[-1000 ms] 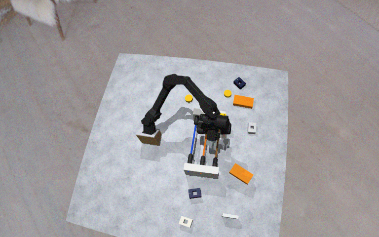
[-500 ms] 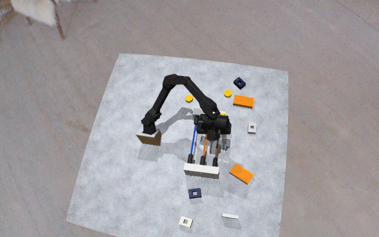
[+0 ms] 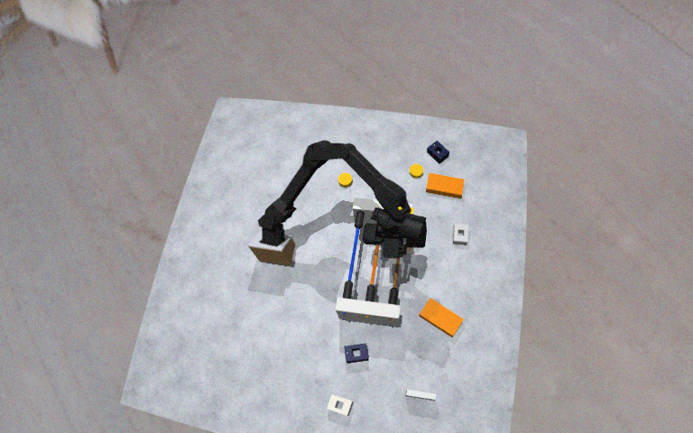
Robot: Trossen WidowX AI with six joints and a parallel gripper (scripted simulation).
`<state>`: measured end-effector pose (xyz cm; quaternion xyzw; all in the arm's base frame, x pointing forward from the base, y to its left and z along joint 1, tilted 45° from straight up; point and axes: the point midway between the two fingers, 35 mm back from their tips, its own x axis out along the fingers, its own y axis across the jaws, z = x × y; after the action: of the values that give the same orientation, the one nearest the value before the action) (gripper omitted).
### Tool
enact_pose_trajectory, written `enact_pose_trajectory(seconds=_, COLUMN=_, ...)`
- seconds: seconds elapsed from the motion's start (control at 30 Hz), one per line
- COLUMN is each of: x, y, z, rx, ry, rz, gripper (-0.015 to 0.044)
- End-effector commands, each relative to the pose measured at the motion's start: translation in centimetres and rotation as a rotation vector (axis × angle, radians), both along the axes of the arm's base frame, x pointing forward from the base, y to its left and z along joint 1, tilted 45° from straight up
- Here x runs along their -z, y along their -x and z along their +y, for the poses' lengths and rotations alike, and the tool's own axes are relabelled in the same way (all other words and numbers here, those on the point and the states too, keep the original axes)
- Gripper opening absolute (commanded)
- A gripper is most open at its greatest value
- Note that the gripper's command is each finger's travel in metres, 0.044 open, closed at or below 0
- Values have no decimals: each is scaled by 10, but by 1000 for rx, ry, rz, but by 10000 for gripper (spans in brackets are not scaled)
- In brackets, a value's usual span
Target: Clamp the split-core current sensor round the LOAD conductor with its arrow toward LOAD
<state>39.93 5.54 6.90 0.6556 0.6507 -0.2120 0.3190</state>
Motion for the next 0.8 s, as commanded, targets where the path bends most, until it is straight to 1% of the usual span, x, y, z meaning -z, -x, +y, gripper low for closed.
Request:
enact_pose_trajectory(seconds=0.0, x=-1, y=-5, z=0, rx=-31, ry=11, rz=17, gripper=0)
enact_pose_trajectory(seconds=0.33, x=-1, y=-9, z=2, rx=-104, ry=20, rz=90, gripper=0)
enact_pose_trajectory(seconds=0.77, x=0, y=-6, z=2, rx=-77, ry=12, rz=76, gripper=341)
